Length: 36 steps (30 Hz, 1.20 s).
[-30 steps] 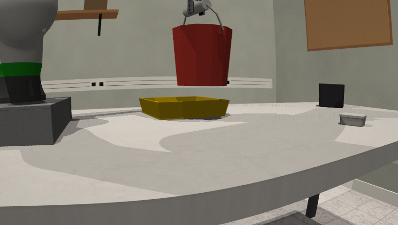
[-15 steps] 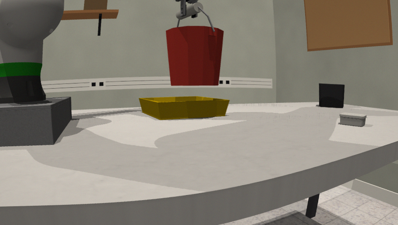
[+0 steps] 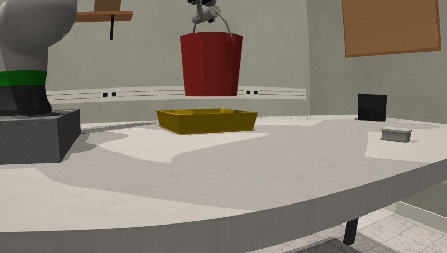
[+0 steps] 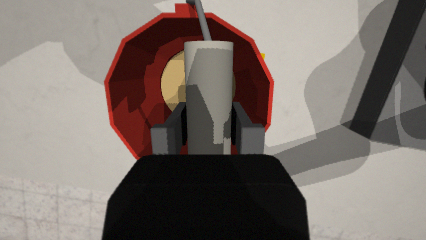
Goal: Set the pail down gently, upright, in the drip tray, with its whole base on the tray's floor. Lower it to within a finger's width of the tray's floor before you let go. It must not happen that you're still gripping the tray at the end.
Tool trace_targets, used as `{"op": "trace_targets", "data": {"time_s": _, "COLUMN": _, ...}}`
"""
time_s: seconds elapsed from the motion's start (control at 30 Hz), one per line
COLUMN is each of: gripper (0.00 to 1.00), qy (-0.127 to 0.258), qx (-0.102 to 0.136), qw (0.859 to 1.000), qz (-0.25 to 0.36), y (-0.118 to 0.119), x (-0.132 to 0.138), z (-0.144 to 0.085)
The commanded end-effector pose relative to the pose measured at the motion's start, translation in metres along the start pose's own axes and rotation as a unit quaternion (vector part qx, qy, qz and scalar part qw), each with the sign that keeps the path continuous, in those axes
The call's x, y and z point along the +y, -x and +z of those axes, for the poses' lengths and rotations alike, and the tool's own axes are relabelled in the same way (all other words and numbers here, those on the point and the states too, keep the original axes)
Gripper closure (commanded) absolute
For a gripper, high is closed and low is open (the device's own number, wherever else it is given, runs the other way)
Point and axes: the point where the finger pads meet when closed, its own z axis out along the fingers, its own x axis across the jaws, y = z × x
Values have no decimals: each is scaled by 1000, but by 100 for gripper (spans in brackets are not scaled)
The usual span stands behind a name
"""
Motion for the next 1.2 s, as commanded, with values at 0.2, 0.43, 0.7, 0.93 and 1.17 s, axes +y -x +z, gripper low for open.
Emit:
{"op": "trace_targets", "data": {"time_s": 0.2, "gripper": 100, "qy": 0, "qx": -1, "qw": 1000, "qz": 0, "y": 0, "x": 15, "z": -1}}
{"op": "trace_targets", "data": {"time_s": 0.43, "gripper": 100, "qy": 0, "qx": -1, "qw": 1000, "qz": 0, "y": -1, "x": 25, "z": -1}}
{"op": "trace_targets", "data": {"time_s": 0.7, "gripper": 100, "qy": 0, "qx": -1, "qw": 1000, "qz": 0, "y": -1, "x": 31, "z": -1}}
{"op": "trace_targets", "data": {"time_s": 0.93, "gripper": 100, "qy": 0, "qx": -1, "qw": 1000, "qz": 0, "y": -1, "x": 37, "z": -1}}
{"op": "trace_targets", "data": {"time_s": 1.17, "gripper": 100, "qy": 0, "qx": -1, "qw": 1000, "qz": 0, "y": -1, "x": 39, "z": -1}}
